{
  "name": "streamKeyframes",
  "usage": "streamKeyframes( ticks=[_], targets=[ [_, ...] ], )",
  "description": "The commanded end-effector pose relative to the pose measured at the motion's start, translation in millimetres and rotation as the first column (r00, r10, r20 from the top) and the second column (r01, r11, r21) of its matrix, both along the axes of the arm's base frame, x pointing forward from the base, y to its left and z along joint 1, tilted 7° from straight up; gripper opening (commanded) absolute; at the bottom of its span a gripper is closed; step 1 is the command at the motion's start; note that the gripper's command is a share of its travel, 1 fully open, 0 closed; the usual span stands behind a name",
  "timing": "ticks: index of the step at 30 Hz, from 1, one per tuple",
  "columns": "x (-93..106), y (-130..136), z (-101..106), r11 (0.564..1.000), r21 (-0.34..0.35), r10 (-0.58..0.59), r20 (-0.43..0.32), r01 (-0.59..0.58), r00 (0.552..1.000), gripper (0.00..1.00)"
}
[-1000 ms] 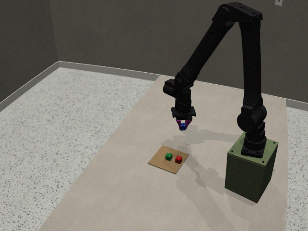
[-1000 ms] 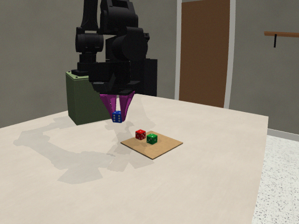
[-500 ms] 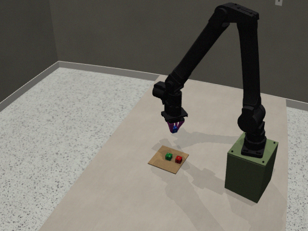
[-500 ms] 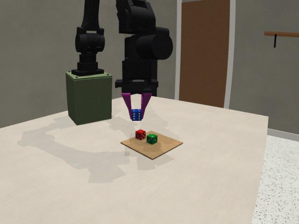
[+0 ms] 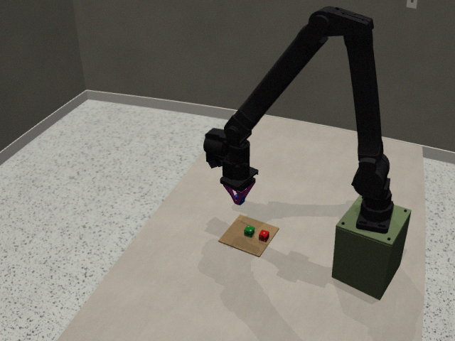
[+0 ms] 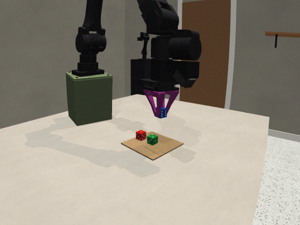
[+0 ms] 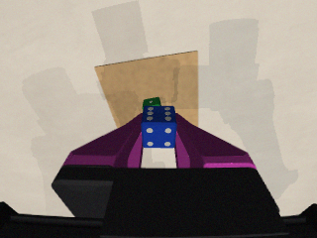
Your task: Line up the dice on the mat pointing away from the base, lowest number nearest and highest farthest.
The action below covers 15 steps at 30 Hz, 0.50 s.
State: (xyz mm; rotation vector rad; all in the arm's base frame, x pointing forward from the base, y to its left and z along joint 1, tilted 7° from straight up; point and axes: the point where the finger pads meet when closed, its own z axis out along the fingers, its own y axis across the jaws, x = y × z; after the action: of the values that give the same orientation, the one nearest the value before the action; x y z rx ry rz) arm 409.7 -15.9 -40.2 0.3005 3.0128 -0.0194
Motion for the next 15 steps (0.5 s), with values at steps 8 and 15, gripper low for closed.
streamKeyframes(
  ticks=[8,15],
  targets=[
    [9.9,14.8,4.3,0.978,-0.028,0.205,0.001,-0.205,0.979,0.20],
    [9.9,20.8,4.3,0.975,-0.027,0.219,0.001,-0.219,0.976,0.20]
  ],
)
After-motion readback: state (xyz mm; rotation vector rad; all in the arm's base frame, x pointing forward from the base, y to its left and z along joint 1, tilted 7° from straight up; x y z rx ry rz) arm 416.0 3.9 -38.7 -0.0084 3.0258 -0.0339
